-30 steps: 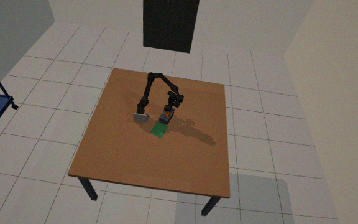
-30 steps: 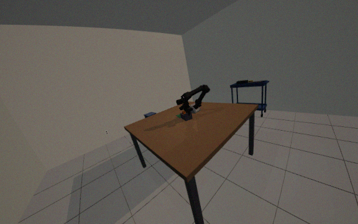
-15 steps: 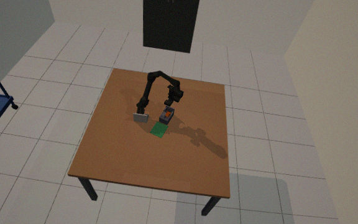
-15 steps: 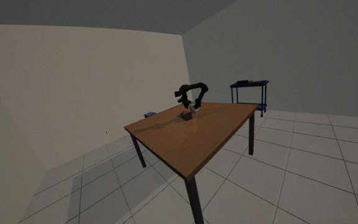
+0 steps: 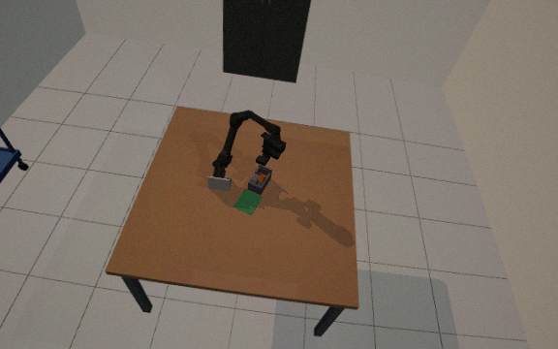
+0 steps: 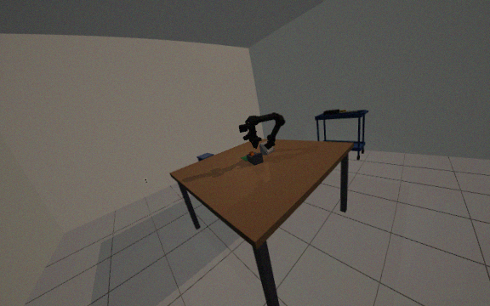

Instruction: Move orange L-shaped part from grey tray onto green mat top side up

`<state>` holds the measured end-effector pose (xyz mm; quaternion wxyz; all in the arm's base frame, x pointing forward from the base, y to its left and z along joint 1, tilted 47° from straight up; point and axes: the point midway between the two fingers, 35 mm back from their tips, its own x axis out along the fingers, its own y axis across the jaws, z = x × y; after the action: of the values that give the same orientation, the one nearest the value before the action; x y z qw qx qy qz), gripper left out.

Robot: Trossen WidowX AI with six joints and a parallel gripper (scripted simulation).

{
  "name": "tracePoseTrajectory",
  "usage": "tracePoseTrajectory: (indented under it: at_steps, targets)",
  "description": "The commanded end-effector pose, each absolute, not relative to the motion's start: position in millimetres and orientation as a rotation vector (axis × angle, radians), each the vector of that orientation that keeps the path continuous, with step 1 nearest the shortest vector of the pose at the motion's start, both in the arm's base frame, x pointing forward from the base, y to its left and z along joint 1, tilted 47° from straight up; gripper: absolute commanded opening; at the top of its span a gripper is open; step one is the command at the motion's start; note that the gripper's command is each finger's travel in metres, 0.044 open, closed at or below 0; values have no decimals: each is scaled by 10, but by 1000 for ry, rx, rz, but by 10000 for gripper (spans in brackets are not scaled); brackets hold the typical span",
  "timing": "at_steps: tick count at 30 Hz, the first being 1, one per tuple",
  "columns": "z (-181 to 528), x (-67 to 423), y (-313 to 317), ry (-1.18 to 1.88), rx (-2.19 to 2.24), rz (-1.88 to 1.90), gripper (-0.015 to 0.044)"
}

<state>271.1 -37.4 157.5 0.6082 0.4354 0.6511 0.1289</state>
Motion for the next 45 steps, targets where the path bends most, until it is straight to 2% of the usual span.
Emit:
tracePoseTrajectory:
  at_steps: [1, 4, 8, 26, 45]
  targets:
    - [1575, 2712, -374, 1504, 1010, 294, 180]
    - [1575, 2712, -374, 1504, 1010, 294, 180]
    - [1528, 2704, -423, 1466, 900, 390, 280]
    - [1034, 2516, -908, 812, -290, 1248, 280]
    - [988, 2521, -870, 803, -302, 1254, 280]
